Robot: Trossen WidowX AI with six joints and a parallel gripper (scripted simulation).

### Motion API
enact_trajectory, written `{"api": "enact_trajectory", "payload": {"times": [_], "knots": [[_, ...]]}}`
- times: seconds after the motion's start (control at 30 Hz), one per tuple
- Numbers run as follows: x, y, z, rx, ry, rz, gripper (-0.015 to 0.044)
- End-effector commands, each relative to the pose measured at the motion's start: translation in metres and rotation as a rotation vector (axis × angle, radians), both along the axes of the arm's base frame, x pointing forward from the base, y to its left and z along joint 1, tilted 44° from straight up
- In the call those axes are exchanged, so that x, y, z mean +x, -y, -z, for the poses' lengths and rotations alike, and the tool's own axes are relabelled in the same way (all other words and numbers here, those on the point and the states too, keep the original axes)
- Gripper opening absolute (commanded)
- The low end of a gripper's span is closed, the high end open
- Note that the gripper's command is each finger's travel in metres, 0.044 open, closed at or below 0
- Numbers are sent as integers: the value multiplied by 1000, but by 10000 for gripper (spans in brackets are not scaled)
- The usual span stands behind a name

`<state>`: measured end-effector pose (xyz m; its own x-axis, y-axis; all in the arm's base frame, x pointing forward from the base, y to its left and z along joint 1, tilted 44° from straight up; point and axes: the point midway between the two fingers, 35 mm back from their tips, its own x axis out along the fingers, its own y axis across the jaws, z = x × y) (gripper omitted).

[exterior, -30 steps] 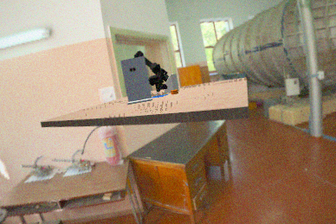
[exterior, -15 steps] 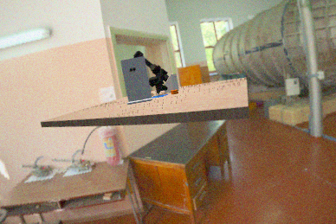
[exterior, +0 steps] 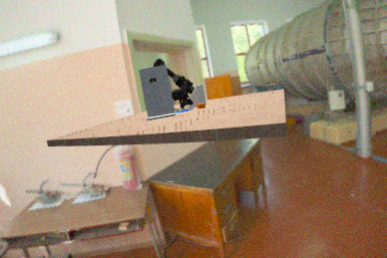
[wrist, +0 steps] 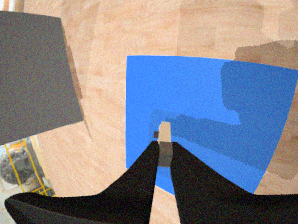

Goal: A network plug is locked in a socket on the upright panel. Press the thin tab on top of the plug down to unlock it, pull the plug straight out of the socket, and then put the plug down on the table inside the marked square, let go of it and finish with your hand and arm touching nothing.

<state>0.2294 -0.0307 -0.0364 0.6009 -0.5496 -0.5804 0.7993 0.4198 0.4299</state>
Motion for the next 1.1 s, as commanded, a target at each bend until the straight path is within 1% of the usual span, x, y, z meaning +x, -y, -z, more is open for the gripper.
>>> {"api": "enact_trajectory", "payload": {"times": [0.0,0.17,0.37,1.07], "knots": [[0,0,0,0,0,0,0],[0,0,0,0,0,0,0],[0,0,0,0,0,0,156],[-5,-7,-5,4,-4,1,156]]}}
